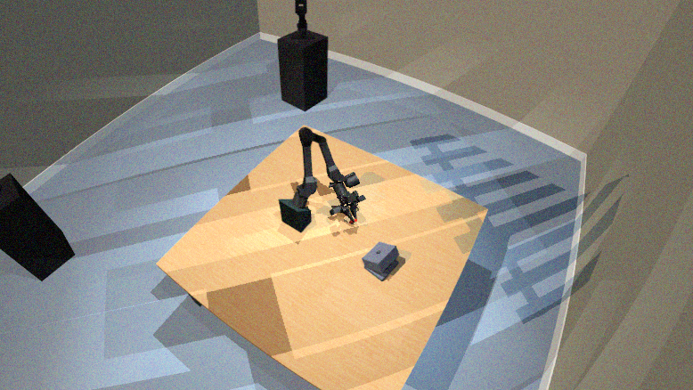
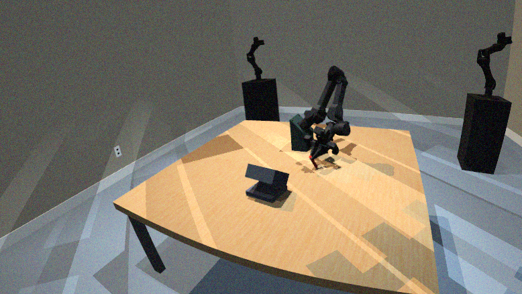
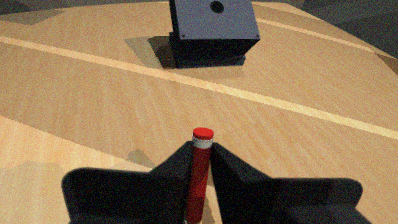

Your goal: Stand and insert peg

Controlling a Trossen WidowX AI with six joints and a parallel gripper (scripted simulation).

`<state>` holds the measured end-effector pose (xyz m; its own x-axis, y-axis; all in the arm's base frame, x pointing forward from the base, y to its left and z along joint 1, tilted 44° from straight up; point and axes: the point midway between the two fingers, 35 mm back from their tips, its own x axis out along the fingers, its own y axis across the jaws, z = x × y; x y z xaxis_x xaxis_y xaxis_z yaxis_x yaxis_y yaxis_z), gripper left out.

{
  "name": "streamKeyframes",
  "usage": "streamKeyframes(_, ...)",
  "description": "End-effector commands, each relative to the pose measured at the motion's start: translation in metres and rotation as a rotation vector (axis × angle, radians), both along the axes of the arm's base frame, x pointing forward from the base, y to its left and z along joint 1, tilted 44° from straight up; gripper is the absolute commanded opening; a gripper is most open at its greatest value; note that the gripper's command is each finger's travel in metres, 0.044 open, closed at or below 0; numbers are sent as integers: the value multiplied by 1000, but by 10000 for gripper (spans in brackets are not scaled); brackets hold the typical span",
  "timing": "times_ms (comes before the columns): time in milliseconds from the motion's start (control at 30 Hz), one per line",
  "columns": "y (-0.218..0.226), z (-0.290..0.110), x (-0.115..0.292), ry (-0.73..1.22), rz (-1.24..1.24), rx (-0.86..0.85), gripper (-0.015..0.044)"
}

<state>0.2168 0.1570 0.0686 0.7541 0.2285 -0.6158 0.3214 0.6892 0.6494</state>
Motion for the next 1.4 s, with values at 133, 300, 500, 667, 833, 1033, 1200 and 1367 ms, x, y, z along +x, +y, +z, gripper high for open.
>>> streamKeyframes(133, 0, 1, -5, -49, -50, -21, 49)
streamKeyframes(300, 1, 2, -9, -78, -78, -35, 49)
streamKeyframes(500, 1, 3, -12, -113, -112, -52, 49)
streamKeyframes(667, 2, 3, -16, -142, -140, -66, 49)
streamKeyframes(833, 3, 4, -19, -172, -168, -80, 49)
streamKeyframes(1033, 4, 4, -23, -207, -202, -97, 49)
streamKeyframes(1200, 5, 4, -26, -236, -231, -111, 49)
streamKeyframes(1367, 6, 4, -29, -266, -259, -125, 49)
